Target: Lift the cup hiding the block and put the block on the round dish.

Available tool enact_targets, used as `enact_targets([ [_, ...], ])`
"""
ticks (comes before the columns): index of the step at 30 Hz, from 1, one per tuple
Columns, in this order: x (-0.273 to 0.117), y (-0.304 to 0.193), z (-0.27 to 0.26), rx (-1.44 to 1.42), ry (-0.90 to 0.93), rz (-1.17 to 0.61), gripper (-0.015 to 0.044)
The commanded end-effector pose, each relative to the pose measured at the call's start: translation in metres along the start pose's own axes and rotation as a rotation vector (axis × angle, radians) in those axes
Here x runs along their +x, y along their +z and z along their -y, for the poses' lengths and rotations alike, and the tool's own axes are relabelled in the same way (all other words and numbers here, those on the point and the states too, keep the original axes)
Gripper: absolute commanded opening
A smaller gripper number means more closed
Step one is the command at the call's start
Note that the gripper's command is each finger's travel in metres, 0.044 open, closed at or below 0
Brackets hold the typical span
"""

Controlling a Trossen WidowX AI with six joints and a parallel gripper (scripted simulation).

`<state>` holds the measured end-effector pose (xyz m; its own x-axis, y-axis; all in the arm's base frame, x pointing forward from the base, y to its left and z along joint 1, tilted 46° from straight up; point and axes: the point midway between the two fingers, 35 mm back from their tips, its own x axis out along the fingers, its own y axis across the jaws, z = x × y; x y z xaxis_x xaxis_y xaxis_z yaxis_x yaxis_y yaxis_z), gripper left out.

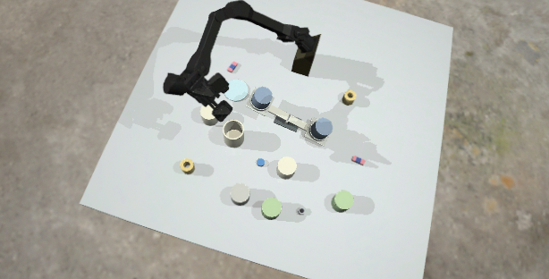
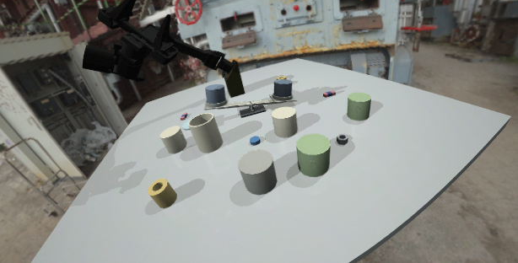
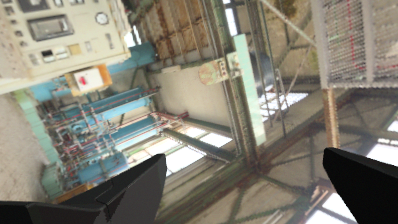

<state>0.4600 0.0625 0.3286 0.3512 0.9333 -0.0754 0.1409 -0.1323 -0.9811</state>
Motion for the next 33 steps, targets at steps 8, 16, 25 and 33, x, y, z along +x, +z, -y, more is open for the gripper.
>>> enact_targets([
  [8, 0.026, 0.009, -0.018, 0.216, 0.061, -0.017, 0.044],
  [16, 0.055, 0.026, -0.043, 0.478, 0.15, -0.047, 0.044],
  [25, 0.084, 0.051, -0.072, 0.761, 0.266, -0.099, 0.044],
  [33, 0.105, 0.079, -0.098, 0.999, 0.383, -0.171, 0.044],
])
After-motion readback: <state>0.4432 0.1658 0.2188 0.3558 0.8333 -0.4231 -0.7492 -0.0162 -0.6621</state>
